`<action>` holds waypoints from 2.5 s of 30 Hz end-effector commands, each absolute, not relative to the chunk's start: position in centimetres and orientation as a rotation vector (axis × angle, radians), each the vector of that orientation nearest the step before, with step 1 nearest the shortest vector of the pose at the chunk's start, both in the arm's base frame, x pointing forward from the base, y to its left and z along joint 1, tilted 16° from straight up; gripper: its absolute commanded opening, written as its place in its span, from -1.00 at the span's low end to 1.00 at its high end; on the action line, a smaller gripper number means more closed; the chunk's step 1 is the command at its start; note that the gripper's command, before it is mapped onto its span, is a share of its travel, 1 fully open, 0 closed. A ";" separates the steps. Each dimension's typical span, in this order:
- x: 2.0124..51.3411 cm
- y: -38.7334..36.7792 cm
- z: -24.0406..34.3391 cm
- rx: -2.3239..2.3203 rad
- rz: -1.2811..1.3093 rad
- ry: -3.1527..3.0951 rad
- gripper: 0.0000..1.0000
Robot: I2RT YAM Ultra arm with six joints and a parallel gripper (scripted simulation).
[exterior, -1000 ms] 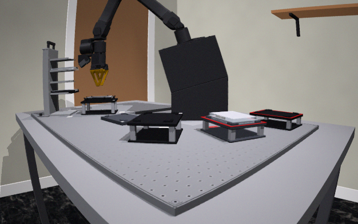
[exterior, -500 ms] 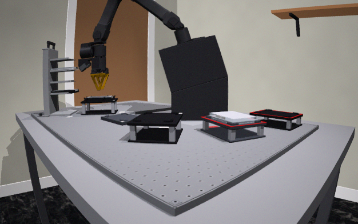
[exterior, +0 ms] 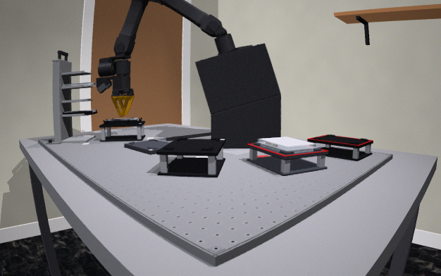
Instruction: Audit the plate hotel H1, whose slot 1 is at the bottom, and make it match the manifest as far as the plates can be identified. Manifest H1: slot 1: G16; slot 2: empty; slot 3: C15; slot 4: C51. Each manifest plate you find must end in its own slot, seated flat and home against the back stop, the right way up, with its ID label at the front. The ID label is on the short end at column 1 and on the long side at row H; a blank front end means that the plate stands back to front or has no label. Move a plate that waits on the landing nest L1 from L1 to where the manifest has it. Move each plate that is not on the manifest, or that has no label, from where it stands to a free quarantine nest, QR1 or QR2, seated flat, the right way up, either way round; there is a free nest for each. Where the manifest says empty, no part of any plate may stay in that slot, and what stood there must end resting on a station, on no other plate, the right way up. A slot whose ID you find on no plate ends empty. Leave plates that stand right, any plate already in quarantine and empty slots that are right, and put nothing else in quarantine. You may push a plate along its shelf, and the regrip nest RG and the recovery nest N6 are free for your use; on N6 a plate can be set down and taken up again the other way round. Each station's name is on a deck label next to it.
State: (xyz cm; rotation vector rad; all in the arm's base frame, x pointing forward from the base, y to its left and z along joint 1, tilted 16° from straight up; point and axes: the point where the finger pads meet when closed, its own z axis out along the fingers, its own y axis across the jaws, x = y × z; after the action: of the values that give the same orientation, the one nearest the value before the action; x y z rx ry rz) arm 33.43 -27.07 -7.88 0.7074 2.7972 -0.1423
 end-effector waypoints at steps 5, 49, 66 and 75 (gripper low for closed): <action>34.1 -27.6 -7.9 0.702 -0.158 2.774 1.00; 34.5 -27.9 -9.8 0.702 -0.158 2.774 0.72; 34.2 -27.7 -8.3 0.702 -0.158 2.774 0.72; 34.0 -27.6 -7.7 0.702 -0.158 2.774 0.72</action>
State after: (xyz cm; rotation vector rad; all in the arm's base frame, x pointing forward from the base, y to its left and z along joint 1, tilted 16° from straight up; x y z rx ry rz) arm 33.76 -27.29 -8.66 0.7062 2.7912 -0.1466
